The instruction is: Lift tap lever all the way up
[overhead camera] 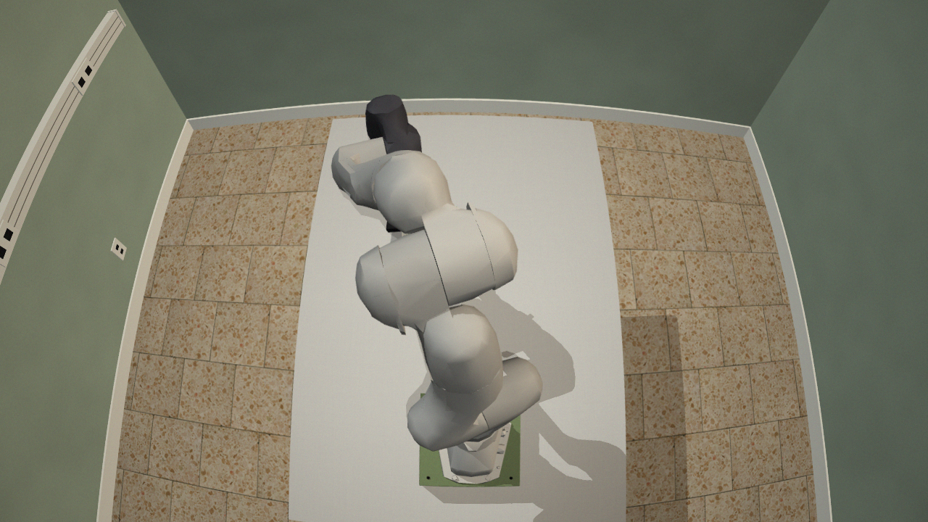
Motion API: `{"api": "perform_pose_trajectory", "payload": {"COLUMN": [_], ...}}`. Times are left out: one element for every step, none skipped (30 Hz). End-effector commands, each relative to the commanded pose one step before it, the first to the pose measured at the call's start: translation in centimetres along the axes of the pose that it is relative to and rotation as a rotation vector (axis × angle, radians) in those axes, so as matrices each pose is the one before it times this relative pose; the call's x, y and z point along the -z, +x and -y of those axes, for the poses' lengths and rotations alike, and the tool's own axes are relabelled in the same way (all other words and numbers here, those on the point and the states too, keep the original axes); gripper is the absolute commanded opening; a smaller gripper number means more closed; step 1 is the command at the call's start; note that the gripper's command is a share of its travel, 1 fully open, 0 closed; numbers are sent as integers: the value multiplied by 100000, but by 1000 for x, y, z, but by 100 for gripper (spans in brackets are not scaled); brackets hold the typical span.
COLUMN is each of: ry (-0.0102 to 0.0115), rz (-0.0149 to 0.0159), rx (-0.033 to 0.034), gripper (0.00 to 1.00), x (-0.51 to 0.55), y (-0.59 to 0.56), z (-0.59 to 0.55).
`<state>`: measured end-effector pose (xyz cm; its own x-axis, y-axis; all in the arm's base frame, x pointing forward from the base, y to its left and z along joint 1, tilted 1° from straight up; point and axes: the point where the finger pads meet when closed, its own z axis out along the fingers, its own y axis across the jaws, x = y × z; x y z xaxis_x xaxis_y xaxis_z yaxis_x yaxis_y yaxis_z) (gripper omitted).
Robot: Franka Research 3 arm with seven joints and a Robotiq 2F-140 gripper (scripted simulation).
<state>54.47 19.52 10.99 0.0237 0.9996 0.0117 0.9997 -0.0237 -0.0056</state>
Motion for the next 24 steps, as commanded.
{"api": "perform_pose_trajectory", "payload": {"ry": [-59, 0, 0, 0, 0, 0, 0, 0, 0, 0, 0, 0, 0, 0, 0, 0, 0, 0, 0, 0, 0, 0, 0, 0], "rz": [310, 0, 0, 0, 0, 0, 0, 0, 0, 0, 0, 0, 0, 0, 0, 0, 0, 0, 0, 0, 0, 0, 0, 0], "rx": [364, 0, 0, 0, 0, 0, 0, 0, 0, 0, 0, 0, 0, 0, 0, 0, 0, 0, 0, 0, 0, 0, 0, 0], "gripper": [44, 44, 44, 44, 44, 44, 44, 44, 44, 44, 44, 44, 44, 44, 44, 44, 44, 44, 44, 44, 44, 44, 44, 44], "x": [553, 165, 185, 205, 223, 242, 256, 268, 278, 286, 291, 0, 0, 294, 294, 292, 289, 282, 274, 264, 251, 238, 222, 205], "y": [-183, 0, 0, 0, 0, 0, 0, 0, 0, 0, 0, 0, 0, 0, 0, 0, 0, 0, 0, 0, 0, 0, 0, 0], "z": [-66, 0, 0, 0, 0, 0, 0, 0, 0, 0, 0, 0, 0, 0, 0, 0, 0, 0, 0, 0, 0, 0, 0, 0]}}
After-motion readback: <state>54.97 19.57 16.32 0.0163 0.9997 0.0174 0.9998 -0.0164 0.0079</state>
